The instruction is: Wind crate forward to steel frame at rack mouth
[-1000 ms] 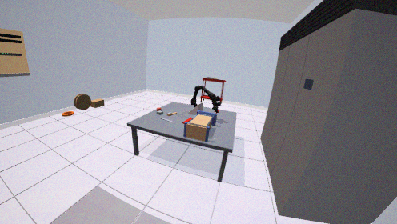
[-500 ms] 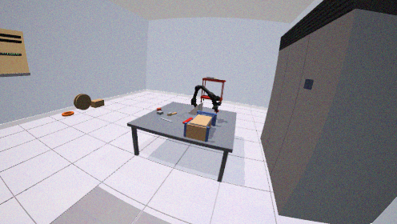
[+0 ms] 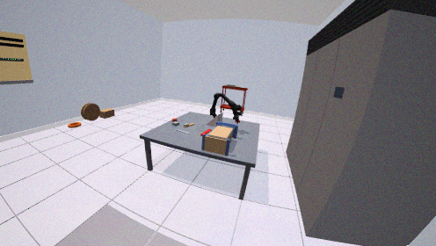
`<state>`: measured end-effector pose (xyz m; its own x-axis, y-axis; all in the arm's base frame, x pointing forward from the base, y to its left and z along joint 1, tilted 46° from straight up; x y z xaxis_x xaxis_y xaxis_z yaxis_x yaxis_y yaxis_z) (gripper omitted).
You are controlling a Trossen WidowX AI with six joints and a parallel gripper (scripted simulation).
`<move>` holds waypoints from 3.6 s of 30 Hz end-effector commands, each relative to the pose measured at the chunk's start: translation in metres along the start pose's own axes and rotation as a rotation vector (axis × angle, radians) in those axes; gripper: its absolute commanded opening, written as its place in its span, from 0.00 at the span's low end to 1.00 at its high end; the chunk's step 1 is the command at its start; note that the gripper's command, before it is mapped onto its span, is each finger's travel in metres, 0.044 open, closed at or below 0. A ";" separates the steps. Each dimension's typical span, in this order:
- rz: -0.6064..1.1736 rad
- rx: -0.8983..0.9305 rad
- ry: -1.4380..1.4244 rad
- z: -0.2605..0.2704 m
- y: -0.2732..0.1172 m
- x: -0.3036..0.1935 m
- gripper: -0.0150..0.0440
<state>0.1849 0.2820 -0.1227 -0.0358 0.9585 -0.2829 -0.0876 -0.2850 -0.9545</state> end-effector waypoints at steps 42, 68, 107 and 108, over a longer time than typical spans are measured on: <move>0.018 0.029 -0.006 0.048 -0.015 -0.028 0.25; 0.020 0.030 -0.007 0.062 -0.027 -0.049 0.25; 0.026 0.031 -0.006 0.067 -0.052 -0.103 0.25; 0.026 0.031 -0.006 0.066 -0.052 -0.104 0.25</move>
<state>0.1248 0.2109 -0.0449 -0.0457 0.9605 -0.2747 -0.1226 -0.2783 -0.9526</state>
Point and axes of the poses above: the point midway between the two fingers, 35 mm back from their tips, its own y axis out along the fingers, its own z axis across the jaws, x = y × z, the point moved 9 cm from there along -y, back along the fingers, and after that the axes turned 13 degrees about -y, right-handed, at the moved point
